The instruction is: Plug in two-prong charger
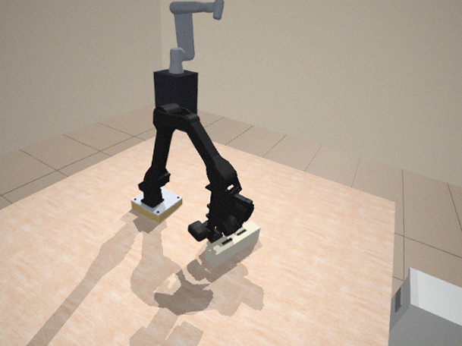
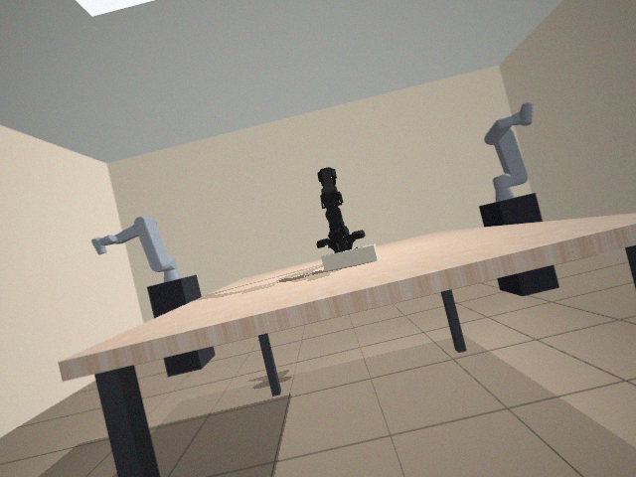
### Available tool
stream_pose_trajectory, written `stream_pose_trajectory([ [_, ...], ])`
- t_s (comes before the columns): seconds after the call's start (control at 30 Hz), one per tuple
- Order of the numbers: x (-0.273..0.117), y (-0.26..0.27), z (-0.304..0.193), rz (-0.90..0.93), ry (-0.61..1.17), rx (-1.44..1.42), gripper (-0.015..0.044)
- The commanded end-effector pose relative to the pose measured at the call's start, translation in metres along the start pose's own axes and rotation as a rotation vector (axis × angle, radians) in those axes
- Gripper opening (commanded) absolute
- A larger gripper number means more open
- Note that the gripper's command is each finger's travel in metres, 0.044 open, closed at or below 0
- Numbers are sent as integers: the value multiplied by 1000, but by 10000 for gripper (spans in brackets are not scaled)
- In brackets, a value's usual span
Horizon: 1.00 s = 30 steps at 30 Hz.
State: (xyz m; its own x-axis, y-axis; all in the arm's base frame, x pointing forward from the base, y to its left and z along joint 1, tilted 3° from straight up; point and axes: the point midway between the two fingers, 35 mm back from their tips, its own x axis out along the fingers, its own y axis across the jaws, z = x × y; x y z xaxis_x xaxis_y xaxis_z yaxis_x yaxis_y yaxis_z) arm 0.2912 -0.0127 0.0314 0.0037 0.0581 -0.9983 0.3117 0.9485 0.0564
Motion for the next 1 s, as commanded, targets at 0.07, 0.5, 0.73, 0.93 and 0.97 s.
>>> stream_pose_trajectory([
  [0.07,-1,1,3,4,-2,-4,0],
  [0.5,-1,1,7,4,-3,-4,0],
  [0.73,-2,1,9,4,-3,-4,0],
  [0.93,-2,1,11,4,-3,-4,0],
  [0.97,-2,1,11,4,-3,-4,0],
])
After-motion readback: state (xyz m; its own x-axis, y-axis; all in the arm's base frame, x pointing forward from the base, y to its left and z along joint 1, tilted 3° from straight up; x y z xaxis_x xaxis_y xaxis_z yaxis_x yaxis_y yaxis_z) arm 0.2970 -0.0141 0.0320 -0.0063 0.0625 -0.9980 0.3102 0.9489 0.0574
